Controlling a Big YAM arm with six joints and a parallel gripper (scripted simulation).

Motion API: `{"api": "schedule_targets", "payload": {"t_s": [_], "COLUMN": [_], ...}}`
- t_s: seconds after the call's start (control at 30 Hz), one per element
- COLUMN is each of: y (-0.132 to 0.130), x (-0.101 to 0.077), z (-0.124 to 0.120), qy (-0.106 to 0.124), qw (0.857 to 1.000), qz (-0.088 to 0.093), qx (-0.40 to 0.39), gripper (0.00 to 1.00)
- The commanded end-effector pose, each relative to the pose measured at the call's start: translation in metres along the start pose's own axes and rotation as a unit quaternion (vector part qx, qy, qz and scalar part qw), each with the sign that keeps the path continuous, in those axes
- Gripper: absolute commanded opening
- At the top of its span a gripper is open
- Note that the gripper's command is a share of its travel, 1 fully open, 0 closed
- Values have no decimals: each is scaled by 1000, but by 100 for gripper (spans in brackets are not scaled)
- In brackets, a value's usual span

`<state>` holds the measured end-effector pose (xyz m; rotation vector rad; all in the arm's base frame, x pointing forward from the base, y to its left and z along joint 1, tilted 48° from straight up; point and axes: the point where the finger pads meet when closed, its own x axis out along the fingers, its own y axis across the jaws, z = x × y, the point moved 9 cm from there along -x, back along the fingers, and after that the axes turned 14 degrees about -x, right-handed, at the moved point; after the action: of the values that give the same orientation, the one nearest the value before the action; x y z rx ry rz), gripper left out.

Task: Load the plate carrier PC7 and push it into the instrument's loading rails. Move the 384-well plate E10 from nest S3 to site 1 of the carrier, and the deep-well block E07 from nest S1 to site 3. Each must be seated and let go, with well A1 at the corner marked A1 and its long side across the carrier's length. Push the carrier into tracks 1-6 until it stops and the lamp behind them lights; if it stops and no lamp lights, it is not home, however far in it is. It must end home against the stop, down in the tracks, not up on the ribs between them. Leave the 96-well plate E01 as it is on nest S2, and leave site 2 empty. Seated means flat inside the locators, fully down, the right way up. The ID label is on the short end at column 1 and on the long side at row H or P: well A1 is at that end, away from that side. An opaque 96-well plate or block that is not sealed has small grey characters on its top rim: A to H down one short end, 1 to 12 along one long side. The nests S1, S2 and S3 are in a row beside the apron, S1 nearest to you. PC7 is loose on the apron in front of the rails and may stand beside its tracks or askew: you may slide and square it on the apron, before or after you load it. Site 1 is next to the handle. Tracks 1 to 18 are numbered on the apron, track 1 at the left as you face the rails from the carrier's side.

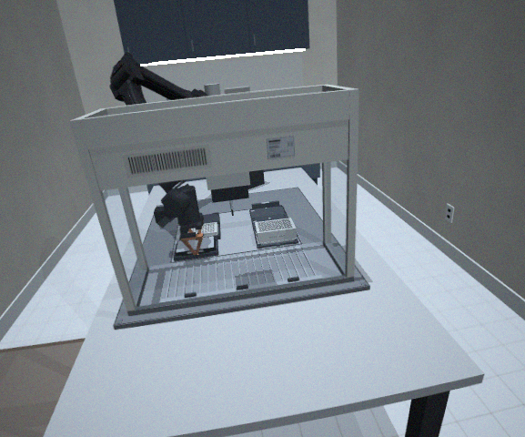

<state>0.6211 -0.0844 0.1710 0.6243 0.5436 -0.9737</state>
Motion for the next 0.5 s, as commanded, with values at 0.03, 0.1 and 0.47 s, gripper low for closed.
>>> {"api": "schedule_targets", "payload": {"t_s": [0.03,0.1,0.47], "y": [11,11,9], "x": [1,1,-11], "z": [5,5,7], "qy": [-4,-4,-5], "qw": [1000,1000,1000], "qz": [9,9,12], "qx": [1,1,4], "gripper": [100,100,0]}}
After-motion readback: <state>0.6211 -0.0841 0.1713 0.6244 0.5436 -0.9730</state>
